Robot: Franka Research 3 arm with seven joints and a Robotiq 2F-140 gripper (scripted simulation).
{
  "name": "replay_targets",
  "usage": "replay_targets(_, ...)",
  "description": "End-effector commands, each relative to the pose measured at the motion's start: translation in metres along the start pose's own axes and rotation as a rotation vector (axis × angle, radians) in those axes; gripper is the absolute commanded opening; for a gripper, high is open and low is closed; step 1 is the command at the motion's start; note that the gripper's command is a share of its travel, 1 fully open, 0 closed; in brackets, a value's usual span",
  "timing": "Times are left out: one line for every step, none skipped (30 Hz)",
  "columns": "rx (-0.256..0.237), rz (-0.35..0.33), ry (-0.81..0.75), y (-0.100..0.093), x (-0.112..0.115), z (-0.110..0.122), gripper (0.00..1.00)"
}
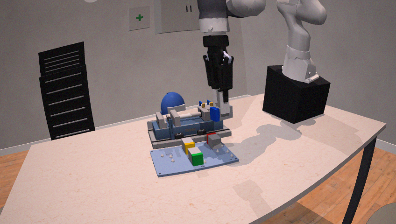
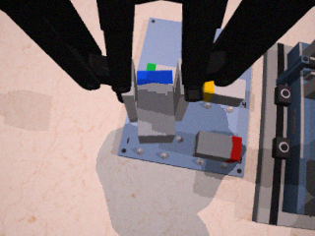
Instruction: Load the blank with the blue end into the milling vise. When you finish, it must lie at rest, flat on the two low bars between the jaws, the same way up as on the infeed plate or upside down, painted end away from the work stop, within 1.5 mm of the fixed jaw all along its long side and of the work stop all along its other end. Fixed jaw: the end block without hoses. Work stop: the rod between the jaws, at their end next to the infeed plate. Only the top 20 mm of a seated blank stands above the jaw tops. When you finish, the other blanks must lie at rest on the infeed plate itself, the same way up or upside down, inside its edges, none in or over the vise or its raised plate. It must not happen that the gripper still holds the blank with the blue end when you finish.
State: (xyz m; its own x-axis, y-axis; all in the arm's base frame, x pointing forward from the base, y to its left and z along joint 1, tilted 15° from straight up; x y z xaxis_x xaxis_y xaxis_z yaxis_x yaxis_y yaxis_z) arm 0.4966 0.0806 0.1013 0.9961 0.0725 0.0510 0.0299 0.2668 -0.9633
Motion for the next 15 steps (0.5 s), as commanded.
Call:
replay_targets(-0.005, 0.003, 0.066, -0.0005, 0.0008, 0.0004, 0.00)
replay_targets(-0.005, 0.003, 0.066, -0.0005, 0.0008, 0.0004, 0.00)
replay_targets(-0.005, 0.003, 0.066, -0.0005, 0.0008, 0.0004, 0.00)
replay_targets(-0.002, 0.001, 0.063, 0.0000, 0.0000, 0.0003, 0.00)
replay_targets(-0.002, 0.001, 0.109, -0.0002, 0.0002, 0.0003, 0.00)
replay_targets(-0.003, 0.001, 0.155, -0.0003, 0.0005, 0.0003, 0.00)
replay_targets(-0.004, 0.001, 0.201, -0.0005, 0.0007, 0.0002, 0.00)
replay_targets(-0.004, 0.001, 0.247, -0.0006, 0.0009, 0.0002, 0.00)
replay_targets(-0.004, 0.001, 0.247, -0.0006, 0.0009, 0.0002, 0.00)
replay_targets(-0.004, 0.001, 0.247, -0.0006, 0.0009, 0.0002, 0.00)
replay_targets(-0.004, 0.001, 0.247, -0.0006, 0.0009, 0.0002, 0.00)
replay_targets(-0.004, 0.001, 0.247, -0.0006, 0.0009, 0.0002, 0.00)
replay_targets(-0.004, 0.001, 0.247, -0.0006, 0.0009, 0.0002, 0.00)
replay_targets(-0.004, 0.001, 0.247, -0.0006, 0.0009, 0.0002, 0.00)
replay_targets(-0.004, 0.001, 0.247, -0.0006, 0.0009, 0.0002, 0.00)
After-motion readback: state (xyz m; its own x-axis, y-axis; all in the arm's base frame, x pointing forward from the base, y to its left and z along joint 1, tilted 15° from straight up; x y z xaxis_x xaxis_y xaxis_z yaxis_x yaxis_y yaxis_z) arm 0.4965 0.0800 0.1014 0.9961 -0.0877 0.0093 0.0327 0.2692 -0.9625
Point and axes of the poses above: the point where the finger pads meet when closed, its own y axis out along the fingers, its own z axis across the jaws, x = y × z, the point moved 8 cm from there along -y, back along the fingers, and after that the axes turned 5 degrees about -y, right-handed, at the moved point
